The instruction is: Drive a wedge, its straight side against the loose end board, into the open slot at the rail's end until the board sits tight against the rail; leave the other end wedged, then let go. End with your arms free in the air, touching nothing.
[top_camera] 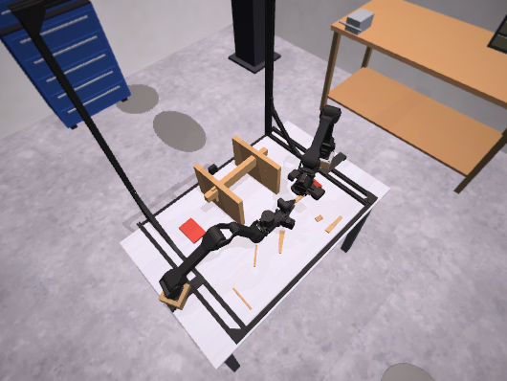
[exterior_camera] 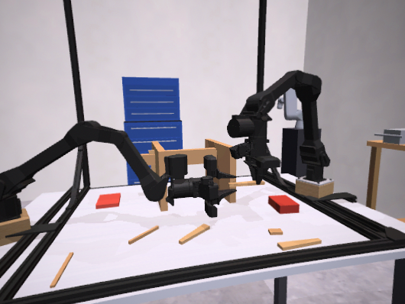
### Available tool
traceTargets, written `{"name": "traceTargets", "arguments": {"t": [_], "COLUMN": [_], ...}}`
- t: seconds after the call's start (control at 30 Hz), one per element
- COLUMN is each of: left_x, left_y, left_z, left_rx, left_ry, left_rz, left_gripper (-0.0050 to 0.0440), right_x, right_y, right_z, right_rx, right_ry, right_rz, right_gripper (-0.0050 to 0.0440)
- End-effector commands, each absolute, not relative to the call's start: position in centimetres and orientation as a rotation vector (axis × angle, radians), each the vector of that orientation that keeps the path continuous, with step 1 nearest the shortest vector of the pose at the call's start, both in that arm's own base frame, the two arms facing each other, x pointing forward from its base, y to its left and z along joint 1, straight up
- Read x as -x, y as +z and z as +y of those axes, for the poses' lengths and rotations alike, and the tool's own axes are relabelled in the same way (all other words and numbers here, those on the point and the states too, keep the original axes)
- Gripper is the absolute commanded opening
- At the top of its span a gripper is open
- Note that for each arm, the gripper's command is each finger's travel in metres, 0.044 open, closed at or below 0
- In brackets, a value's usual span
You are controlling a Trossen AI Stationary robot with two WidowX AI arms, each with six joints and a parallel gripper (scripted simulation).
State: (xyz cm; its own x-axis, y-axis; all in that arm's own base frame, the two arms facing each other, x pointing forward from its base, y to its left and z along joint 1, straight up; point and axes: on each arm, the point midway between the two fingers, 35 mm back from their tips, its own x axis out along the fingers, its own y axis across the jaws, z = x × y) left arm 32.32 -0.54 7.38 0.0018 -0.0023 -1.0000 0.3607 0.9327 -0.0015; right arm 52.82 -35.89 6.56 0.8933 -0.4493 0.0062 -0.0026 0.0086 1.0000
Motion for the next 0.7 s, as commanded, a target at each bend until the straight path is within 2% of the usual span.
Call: {"name": "traceTargets", "arguments": {"t": [0.0, 0.6, 0.67], "left_x": [-32.2, -32.2, -32.2], "left_y": [7.4, 7.4, 7.4], "left_z": [-0.5, -0.5, -0.5], "left_rx": [-0.292, -0.292, -0.292], "left_ry": [-0.292, -0.292, -0.292], "left_rz": [1.551, 1.551, 1.551], "left_gripper": [0.0000, 0.0000, 0.0000], "right_x": [-53.6, -56.2, -55.7], "right_y": [6.0, 6.1, 6.7], "right_z": [-36.2, -37.3, -37.2], "right_rx": [-1.540, -1.540, -1.532], "right_ry": [-0.366, -0.366, -0.361], "right_rz": [-0.366, -0.366, -0.369], "right_gripper": [0.0197, 0.0197, 0.0166]}}
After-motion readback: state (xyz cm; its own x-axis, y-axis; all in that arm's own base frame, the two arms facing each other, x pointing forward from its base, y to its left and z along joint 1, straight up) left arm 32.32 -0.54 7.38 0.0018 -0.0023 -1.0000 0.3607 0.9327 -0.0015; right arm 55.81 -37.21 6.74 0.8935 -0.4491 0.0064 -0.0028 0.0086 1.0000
